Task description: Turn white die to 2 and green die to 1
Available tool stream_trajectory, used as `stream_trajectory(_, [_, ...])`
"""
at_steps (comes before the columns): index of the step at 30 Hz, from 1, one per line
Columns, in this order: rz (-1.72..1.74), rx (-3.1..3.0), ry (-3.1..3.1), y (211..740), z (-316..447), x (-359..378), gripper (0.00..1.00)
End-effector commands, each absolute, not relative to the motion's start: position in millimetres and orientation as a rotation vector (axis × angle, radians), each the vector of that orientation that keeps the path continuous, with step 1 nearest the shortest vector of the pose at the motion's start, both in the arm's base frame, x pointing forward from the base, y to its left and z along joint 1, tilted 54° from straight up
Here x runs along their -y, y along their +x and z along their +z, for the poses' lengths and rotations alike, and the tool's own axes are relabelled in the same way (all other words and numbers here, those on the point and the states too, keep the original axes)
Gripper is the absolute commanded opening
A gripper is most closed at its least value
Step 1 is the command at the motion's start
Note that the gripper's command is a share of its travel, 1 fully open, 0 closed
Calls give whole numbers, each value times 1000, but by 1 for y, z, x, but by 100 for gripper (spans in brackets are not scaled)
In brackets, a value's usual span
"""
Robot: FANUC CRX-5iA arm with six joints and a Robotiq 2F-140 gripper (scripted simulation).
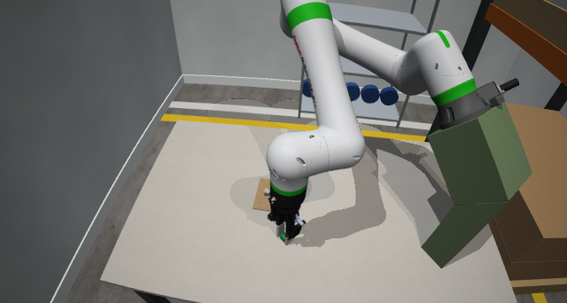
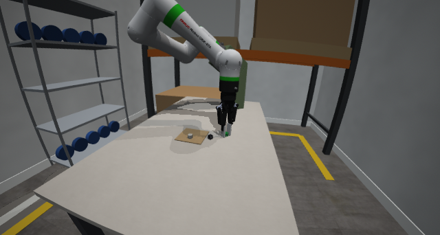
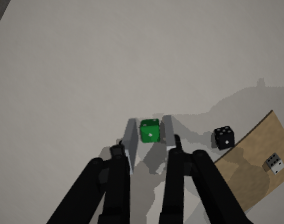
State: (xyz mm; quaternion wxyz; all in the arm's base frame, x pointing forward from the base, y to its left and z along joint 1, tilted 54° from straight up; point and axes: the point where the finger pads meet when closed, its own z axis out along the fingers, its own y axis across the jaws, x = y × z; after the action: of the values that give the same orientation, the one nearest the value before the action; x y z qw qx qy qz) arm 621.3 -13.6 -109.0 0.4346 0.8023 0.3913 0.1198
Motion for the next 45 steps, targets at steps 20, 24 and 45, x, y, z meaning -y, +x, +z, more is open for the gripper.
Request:
stream_trajectory(20, [299,-974,1998,621,-109,13,21])
stream_trajectory(24, [299,-974,1998,621,-109,13,21])
stream_trajectory(45, [299,-974,1998,621,-109,13,9])
